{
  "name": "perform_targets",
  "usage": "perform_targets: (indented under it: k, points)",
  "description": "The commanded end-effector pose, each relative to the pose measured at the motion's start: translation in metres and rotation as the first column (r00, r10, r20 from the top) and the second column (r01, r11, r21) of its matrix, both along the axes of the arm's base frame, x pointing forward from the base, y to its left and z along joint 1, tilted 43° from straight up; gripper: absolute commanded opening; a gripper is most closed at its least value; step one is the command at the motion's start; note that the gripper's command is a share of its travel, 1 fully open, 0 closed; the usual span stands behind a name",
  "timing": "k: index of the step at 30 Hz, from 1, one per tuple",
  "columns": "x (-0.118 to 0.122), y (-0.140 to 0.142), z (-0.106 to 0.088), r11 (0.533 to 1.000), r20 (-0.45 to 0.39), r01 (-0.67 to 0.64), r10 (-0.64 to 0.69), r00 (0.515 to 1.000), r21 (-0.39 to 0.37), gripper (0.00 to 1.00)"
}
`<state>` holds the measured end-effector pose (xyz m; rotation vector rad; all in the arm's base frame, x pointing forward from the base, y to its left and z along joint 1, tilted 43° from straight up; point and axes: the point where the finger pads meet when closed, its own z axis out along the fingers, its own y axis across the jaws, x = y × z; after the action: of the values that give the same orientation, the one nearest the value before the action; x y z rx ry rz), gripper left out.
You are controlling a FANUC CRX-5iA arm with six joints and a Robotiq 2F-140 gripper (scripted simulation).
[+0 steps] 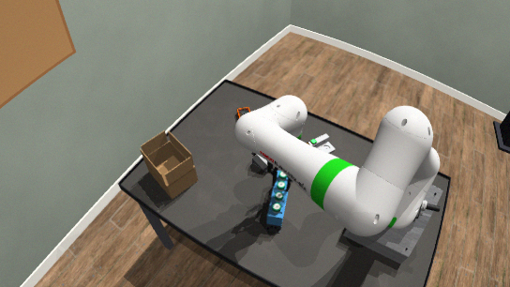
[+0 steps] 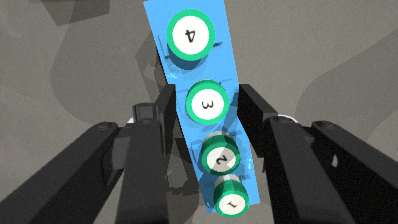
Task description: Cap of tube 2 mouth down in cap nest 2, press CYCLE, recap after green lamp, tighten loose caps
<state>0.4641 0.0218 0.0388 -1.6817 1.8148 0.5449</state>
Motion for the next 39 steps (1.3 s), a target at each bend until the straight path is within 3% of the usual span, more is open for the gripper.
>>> perform_targets:
  k: [1, 10, 28, 31, 37, 38, 39]
  points:
    - [0.000, -0.001, 0.001, 1.000, 0.001, 0.000, 0.000, 1.000, -0.001, 0.41]
    - [0.000, -0.001, 0.001, 1.000, 0.001, 0.000, 0.000, 1.000, -0.001, 0.41]
    - [-0.006, -0.031, 0.034, 1.000, 0.001, 0.000, 0.000, 1.000, -0.001, 0.41]
    - [-0.001, -0.050, 0.019, 0.982, 0.161, -0.179, 0.185, 0.970, -0.054, 0.41]
    - [0.002, -0.060, 0.010, 0.961, 0.234, -0.261, 0.275, 0.933, -0.090, 0.41]
    - [0.004, -0.067, 0.004, 0.937, 0.291, -0.327, 0.349, 0.891, -0.125, 0.41]
    - [0.005, -0.070, 0.002, 0.934, 0.297, -0.334, 0.357, 0.885, -0.129, 0.41]
